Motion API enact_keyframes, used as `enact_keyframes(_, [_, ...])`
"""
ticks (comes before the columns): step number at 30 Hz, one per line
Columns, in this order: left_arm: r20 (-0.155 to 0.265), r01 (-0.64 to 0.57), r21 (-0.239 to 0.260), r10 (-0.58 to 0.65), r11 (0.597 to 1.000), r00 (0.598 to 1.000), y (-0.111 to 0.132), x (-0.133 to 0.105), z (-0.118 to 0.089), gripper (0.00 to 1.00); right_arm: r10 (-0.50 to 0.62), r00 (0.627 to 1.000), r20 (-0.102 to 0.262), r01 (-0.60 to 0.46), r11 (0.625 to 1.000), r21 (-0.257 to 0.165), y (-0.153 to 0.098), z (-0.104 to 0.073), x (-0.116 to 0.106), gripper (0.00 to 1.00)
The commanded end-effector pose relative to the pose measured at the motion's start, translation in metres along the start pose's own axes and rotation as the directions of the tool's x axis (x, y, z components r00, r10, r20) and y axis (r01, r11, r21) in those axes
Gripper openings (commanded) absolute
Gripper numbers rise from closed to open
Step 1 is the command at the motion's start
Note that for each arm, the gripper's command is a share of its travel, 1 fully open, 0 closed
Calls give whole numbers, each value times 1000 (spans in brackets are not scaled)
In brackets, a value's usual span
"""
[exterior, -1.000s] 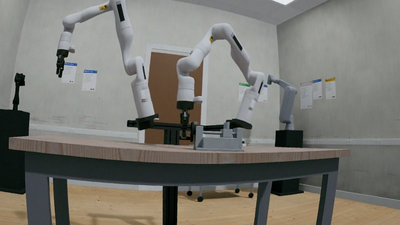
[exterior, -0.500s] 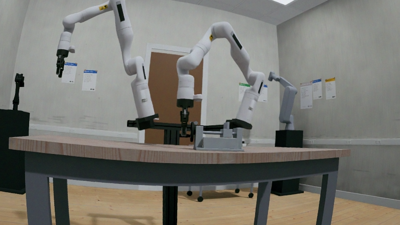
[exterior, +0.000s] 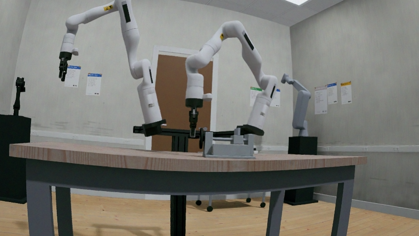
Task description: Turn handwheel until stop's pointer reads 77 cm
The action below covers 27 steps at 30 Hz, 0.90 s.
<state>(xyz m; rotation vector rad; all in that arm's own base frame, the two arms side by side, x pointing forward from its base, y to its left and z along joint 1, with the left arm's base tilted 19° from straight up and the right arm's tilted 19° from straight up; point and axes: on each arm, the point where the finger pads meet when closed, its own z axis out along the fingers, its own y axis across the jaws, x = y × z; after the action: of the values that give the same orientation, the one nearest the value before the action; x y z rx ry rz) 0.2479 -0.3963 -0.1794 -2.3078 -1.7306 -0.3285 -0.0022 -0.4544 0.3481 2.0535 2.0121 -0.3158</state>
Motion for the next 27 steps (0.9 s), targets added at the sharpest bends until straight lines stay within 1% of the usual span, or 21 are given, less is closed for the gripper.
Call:
enact_keyframes(1, [2,8,-4,-8,1000,1000,5,-1,-12,160,-12,1000,-5,13,1000,4,-1,-1,1,1000])
enact_keyframes(9, [2,9,-4,-9,1000,1000,10,0,-20,160,-12,1000,-5,13,1000,4,-1,-1,1,1000])
enact_keyframes(17, [2,9,-4,-9,1000,1000,22,0,-27,160,-12,1000,-5,13,1000,4,-1,-1,1,1000])
enact_keyframes(27, [-2,8,-1,-8,1000,1000,33,1,-26,160,-12,1000,-5,13,1000,4,-1,-1,1,1000])
